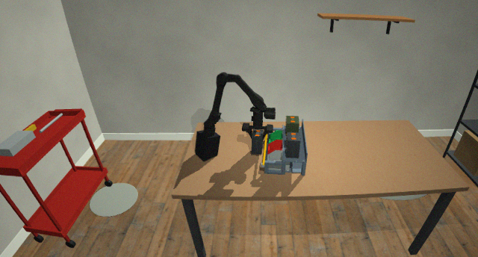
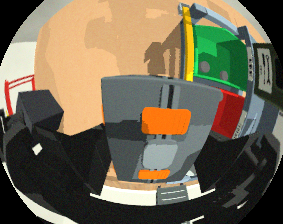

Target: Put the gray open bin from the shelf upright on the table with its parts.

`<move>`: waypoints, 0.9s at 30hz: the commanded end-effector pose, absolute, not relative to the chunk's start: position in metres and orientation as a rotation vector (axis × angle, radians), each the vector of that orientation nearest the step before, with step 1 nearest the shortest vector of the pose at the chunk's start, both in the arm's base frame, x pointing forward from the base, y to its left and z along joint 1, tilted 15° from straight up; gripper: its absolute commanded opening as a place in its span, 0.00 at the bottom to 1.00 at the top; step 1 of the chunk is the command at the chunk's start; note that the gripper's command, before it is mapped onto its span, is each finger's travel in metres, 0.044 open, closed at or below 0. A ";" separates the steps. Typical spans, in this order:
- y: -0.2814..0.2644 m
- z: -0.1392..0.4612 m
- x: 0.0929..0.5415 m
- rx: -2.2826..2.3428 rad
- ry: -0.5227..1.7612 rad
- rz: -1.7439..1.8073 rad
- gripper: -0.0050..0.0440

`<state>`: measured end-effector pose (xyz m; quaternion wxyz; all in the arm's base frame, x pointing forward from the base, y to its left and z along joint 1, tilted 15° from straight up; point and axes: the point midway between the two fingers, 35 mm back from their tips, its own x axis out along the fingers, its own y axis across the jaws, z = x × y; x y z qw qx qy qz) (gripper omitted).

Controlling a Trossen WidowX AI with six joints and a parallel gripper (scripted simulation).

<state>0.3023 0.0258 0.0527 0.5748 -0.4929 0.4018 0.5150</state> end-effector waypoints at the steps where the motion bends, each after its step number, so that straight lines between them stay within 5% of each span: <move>1: 0.025 0.070 0.313 -1.185 0.898 1.161 0.10; 27: 0.025 0.069 0.313 -1.185 0.898 1.161 0.10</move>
